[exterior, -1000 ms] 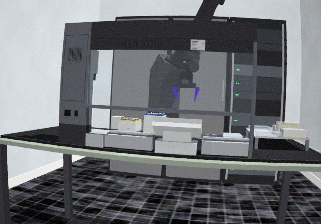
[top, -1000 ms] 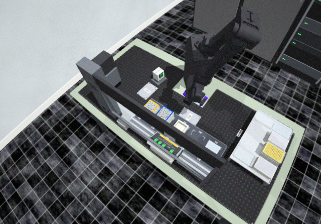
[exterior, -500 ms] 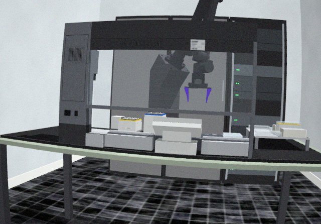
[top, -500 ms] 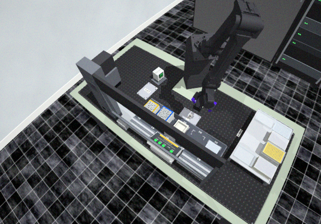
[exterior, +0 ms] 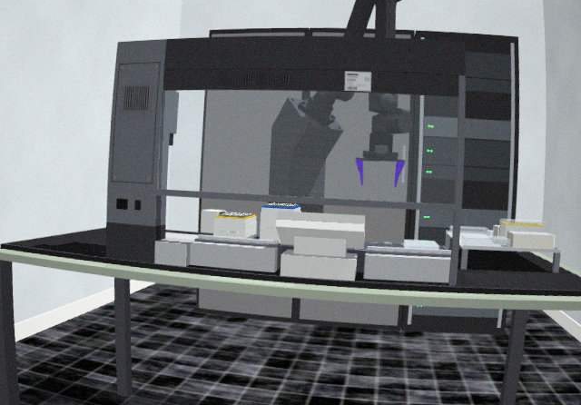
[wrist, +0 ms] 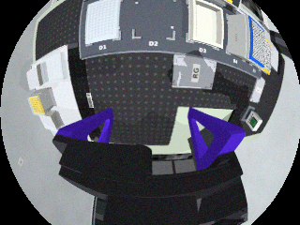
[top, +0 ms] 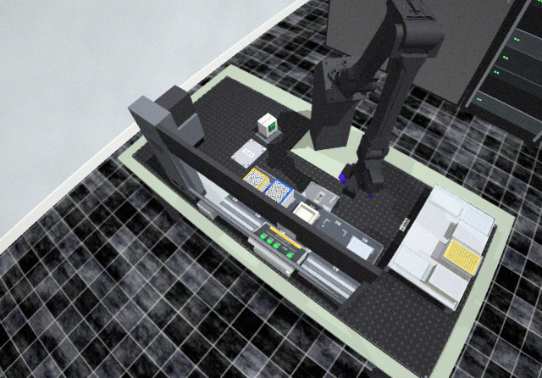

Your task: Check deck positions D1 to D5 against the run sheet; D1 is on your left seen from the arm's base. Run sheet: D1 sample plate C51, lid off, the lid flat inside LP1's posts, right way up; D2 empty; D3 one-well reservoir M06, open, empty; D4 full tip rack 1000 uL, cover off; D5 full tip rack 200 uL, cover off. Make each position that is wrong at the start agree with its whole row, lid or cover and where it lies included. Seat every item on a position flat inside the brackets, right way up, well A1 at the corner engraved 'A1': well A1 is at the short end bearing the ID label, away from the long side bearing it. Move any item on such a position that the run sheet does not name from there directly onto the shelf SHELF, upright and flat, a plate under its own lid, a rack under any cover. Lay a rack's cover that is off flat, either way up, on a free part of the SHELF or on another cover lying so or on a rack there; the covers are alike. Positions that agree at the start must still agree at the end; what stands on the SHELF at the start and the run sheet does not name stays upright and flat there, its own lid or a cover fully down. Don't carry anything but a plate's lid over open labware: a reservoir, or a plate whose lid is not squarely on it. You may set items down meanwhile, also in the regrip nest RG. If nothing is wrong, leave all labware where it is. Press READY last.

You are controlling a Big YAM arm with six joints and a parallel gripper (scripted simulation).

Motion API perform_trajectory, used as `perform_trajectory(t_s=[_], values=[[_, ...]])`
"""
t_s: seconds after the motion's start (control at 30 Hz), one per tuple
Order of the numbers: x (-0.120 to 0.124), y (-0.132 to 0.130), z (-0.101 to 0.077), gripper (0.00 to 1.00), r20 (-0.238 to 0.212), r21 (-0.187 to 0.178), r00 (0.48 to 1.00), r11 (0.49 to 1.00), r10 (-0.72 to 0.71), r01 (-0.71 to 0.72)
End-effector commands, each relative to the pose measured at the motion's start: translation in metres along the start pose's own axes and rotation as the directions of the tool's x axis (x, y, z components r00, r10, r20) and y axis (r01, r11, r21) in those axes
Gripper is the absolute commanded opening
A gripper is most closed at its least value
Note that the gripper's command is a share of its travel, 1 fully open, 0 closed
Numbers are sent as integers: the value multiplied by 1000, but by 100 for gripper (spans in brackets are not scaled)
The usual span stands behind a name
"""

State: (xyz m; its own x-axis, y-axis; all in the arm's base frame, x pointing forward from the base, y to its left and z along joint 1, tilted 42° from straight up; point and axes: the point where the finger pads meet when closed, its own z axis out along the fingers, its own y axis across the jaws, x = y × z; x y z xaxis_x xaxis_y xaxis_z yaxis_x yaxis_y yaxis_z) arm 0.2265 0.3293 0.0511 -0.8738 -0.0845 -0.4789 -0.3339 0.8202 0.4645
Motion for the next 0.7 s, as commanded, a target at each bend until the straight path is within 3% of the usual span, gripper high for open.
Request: perform_trajectory(t_s=[0.0, 0.2, 0.67], values=[[-4, 21, -3, 100, 4, -13, 1000, 999, 31, -31], [-2, 38, 1, 100, -7, -2, 999, 1000, 31, -31], [-6, 107, 0, 100, -3, -8, 1000, 1000, 30, -30]])
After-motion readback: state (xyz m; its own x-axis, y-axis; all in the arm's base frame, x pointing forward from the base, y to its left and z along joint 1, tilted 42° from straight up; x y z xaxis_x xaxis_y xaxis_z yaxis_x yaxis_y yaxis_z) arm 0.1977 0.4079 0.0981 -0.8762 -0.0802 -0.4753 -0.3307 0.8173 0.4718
